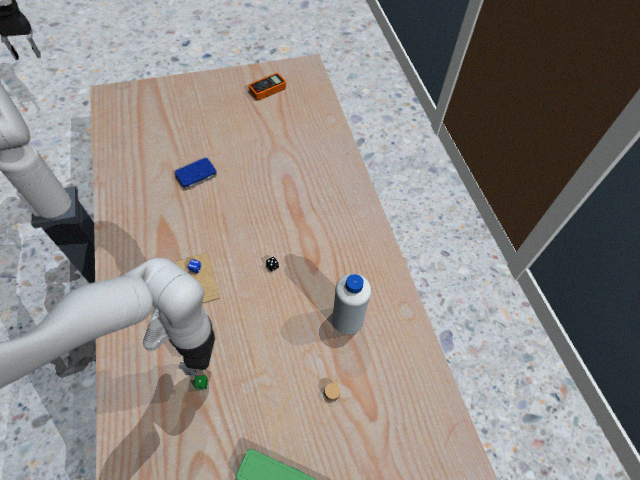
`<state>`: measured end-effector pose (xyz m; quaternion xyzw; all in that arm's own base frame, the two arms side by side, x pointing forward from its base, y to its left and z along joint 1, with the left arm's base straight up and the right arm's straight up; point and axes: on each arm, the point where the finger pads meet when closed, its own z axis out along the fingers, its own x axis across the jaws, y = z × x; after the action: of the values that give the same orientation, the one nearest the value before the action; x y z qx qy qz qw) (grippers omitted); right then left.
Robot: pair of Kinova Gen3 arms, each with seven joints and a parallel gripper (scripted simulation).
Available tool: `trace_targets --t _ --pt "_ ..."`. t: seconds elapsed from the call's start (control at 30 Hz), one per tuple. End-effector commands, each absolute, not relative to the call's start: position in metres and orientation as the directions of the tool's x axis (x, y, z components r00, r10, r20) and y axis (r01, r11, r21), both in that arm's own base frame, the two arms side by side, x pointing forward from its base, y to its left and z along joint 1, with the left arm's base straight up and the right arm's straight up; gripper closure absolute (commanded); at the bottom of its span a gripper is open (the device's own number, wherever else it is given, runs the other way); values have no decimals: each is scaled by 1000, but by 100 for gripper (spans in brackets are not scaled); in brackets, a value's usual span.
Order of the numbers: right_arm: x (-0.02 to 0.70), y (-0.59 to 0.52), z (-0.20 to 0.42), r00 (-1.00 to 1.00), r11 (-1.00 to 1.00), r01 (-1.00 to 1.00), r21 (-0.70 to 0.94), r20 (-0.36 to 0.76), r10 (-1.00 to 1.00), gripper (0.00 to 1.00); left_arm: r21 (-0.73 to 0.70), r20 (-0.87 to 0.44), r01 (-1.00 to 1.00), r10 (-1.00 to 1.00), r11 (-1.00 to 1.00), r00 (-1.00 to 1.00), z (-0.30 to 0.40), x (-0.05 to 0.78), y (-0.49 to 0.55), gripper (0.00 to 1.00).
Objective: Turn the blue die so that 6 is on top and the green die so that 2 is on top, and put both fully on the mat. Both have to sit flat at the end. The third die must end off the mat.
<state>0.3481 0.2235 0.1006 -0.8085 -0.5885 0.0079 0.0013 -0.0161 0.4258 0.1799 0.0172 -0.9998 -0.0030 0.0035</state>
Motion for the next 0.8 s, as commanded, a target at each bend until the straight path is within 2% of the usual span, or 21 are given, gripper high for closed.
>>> trace_targets --t 0.0,0.33,0.77 --pt "350 213 102 260 -260 966 -4 -2 966 0 0 0 -32 -32 999 -999 180 -14 425 0" --pt "346 200 102 165 -165 986 0 0 986 0 0 0 -32 -32 999 -999 180 -14 425 0" --pt "346 197 102 142 -142 990 1 0 990 0 0 0 -32 -32 999 -999 180 -14 425 0"
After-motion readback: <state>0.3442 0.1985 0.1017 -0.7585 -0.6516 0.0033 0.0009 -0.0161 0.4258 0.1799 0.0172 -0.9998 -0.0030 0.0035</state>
